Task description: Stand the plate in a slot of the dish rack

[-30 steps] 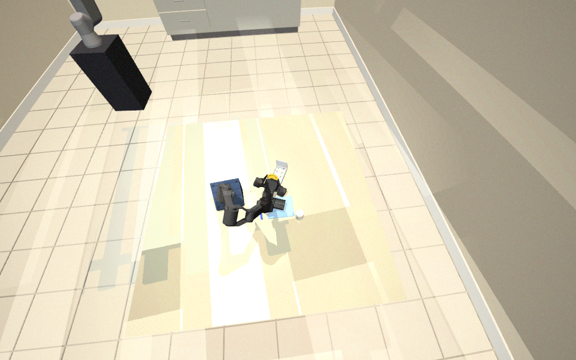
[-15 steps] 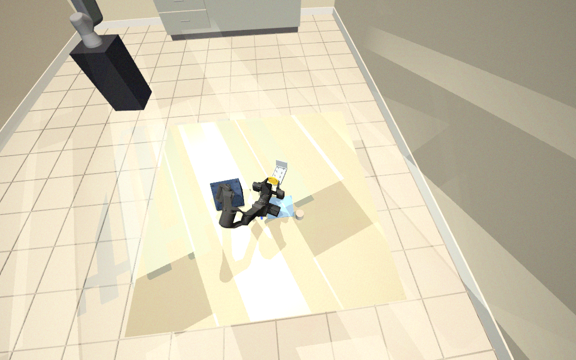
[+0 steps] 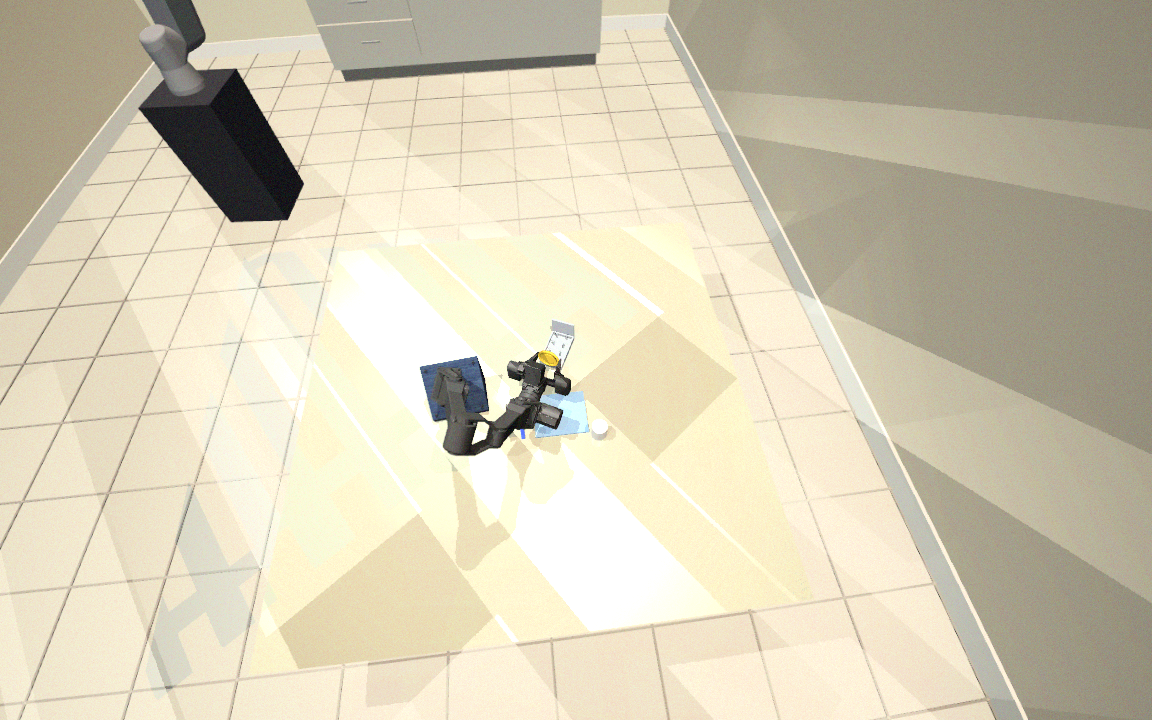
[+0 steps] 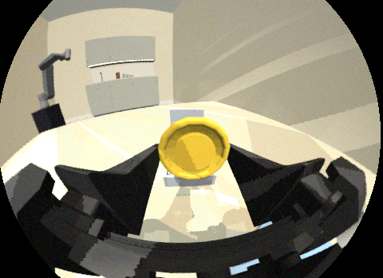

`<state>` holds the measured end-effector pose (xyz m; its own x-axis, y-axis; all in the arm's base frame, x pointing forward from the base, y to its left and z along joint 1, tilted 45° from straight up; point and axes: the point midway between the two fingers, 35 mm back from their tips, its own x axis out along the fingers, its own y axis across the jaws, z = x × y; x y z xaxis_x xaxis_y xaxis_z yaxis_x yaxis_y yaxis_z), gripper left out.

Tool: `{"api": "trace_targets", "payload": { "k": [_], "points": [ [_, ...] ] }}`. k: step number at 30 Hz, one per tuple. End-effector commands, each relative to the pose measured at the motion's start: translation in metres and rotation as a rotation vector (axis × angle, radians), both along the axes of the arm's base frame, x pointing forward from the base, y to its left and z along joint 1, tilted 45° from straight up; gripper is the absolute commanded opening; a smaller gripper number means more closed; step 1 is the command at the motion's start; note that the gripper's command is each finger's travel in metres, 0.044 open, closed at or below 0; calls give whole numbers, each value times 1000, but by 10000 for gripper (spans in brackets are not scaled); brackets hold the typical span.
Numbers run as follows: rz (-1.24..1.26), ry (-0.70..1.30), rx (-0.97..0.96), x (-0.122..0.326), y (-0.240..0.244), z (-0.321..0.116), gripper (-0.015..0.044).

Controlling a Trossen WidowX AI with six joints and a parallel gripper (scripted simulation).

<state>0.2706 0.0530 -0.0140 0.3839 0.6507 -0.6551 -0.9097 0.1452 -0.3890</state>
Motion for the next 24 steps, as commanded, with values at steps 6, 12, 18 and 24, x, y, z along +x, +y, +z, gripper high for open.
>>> {"api": "trace_targets", "payload": {
  "k": [6, 12, 18, 24],
  "points": [
    [0, 0, 1, 5, 10, -10, 0],
    [0, -2, 0, 6, 13, -12, 0],
    [1, -8, 0, 10, 19, -17, 0],
    [2, -14, 0, 12, 27, -24, 0]
  ]
}}
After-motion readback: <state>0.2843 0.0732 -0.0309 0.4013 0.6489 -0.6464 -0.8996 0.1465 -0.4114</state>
